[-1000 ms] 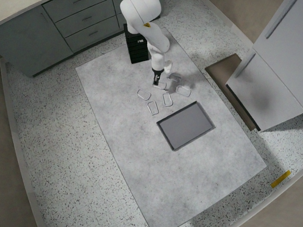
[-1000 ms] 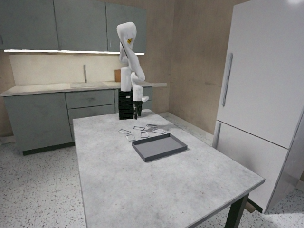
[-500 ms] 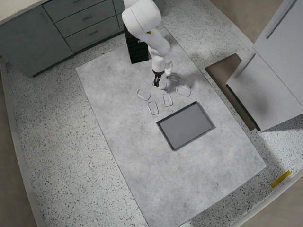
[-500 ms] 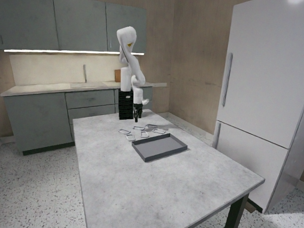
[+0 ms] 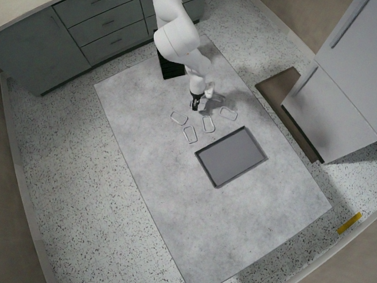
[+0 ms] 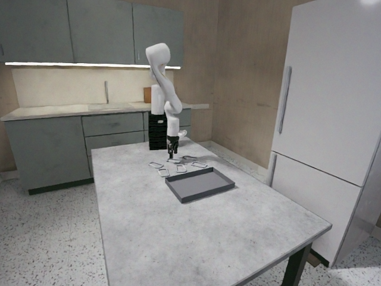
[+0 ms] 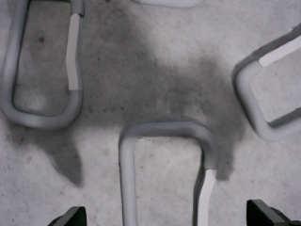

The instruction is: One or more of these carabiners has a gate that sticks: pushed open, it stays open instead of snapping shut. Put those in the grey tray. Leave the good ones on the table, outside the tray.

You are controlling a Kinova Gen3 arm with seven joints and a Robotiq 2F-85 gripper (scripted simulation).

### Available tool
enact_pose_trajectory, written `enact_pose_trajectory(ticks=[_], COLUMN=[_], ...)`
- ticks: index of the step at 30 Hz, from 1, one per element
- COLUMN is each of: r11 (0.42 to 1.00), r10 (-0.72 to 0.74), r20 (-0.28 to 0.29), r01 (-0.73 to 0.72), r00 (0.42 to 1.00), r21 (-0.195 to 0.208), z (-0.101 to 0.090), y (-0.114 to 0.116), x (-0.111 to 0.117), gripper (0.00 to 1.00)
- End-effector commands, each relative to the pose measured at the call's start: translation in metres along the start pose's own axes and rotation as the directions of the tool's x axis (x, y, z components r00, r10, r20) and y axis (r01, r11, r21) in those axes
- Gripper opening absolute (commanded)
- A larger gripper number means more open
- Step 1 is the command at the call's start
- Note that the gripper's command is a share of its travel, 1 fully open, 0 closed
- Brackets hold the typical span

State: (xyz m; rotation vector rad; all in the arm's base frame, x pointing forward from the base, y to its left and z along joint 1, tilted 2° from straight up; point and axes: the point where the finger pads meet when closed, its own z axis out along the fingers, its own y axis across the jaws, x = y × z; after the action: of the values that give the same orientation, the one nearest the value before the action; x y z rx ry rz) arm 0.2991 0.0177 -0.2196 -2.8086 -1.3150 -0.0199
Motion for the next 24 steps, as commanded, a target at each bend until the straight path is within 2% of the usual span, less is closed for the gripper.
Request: enact_pose_trajectory(ticks=[1,24], r11=[1.0,1.0], r10=[-0.001,0.0], r20=[-0.001,-0.001], r01=[0.001,0.0], r00=[1.0,1.0], r21=[-0.002,0.005], z=[0.023,0.0275], y=[0.0032,0.0035], x=[0.0005,0.0011], gripper=[1.0,1.0])
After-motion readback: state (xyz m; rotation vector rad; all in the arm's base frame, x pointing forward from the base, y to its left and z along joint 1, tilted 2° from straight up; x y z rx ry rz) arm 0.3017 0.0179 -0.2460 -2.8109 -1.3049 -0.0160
